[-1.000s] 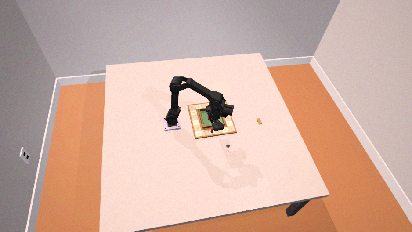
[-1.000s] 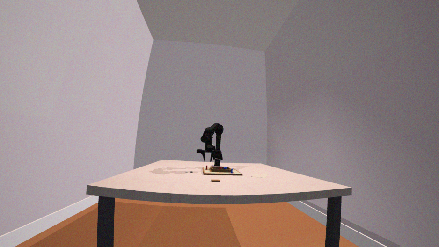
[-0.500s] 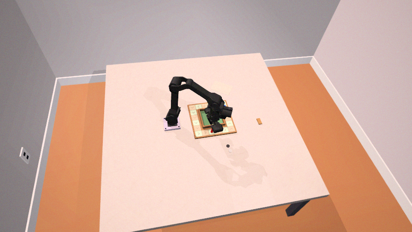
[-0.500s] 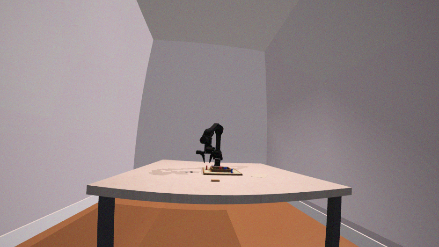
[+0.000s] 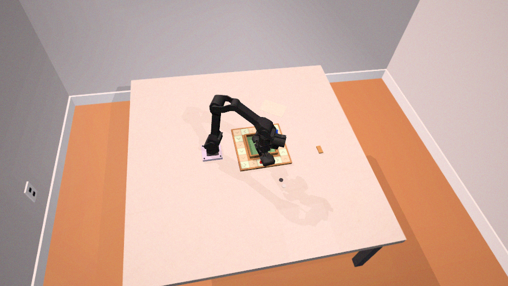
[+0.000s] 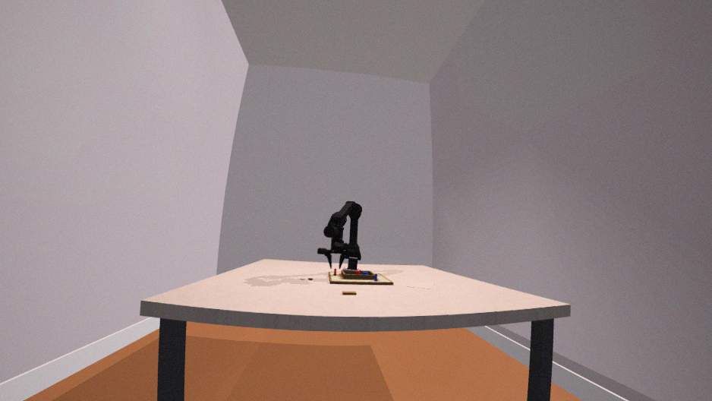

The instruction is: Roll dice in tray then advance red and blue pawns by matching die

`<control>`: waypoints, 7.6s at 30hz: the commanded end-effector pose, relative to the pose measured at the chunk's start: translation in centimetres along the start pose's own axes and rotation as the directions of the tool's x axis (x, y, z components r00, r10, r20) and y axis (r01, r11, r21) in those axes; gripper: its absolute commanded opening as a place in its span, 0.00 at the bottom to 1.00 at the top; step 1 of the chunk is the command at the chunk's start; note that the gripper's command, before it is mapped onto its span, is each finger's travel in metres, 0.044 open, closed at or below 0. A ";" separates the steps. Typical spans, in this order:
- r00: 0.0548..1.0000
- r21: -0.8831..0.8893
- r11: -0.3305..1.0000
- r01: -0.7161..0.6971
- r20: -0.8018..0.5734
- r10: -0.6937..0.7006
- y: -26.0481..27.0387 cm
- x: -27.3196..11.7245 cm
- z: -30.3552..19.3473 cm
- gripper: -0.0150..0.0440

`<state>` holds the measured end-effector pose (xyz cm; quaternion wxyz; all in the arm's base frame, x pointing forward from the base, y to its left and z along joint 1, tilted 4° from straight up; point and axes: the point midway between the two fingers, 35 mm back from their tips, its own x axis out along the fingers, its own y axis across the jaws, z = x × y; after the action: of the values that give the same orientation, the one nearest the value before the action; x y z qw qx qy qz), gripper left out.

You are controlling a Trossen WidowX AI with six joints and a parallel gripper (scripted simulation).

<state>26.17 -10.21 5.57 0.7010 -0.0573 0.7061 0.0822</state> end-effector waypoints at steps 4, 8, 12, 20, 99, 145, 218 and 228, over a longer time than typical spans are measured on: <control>1.000 -0.003 1.000 -0.006 -0.008 0.006 0.1 1.4 -0.1 0.59; 1.000 -0.003 1.000 -0.006 -0.008 0.006 0.1 2.1 -0.1 0.59; 1.000 -0.003 1.000 -0.006 -0.008 0.006 0.1 2.4 -0.2 0.59; 1.000 -0.003 1.000 -0.006 -0.008 0.006 0.1 2.4 -0.2 0.30; 1.000 -0.003 1.000 -0.009 0.003 0.009 3.1 0.5 14.0 0.25; 1.000 0.006 1.000 -0.009 0.003 0.009 3.3 -2.8 14.1 0.96; 1.000 0.487 0.873 -0.019 0.004 0.019 16.8 2.0 15.4 0.25; 1.000 0.487 0.873 -0.019 0.005 0.019 16.7 -2.2 16.2 0.25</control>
<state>38.55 9.27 6.83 0.6911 0.1267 0.7056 -0.0922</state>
